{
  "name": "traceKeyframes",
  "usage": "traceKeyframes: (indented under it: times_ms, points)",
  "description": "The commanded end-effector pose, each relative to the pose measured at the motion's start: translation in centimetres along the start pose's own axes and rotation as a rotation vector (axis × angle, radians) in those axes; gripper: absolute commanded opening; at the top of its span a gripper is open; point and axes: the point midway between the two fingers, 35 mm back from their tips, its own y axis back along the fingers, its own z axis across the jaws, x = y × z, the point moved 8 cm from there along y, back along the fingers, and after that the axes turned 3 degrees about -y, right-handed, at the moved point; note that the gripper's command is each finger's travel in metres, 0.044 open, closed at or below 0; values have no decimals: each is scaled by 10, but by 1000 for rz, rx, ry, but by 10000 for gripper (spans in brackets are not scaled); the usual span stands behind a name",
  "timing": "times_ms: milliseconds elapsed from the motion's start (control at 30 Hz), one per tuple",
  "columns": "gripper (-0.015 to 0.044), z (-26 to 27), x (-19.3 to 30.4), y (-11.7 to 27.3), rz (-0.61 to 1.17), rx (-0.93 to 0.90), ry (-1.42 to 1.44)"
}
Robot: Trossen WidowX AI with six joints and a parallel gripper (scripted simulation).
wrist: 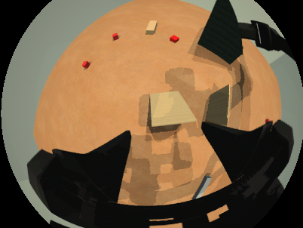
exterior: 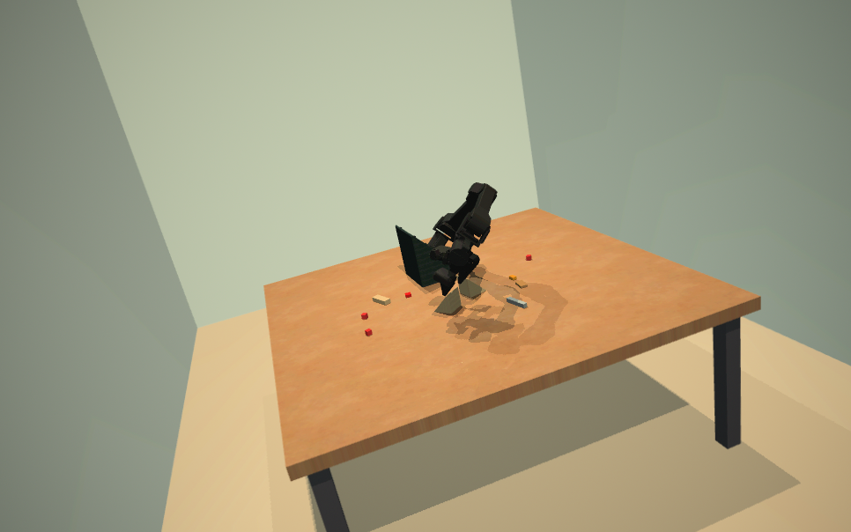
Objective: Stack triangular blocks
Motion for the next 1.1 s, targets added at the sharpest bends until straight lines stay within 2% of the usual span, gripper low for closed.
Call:
traceKeyframes:
  times_ms: [0,1067]
  points:
    - [440,-2,2,-7,-1,2,2]
    - [440,-9,1,-59,-1,5,2]
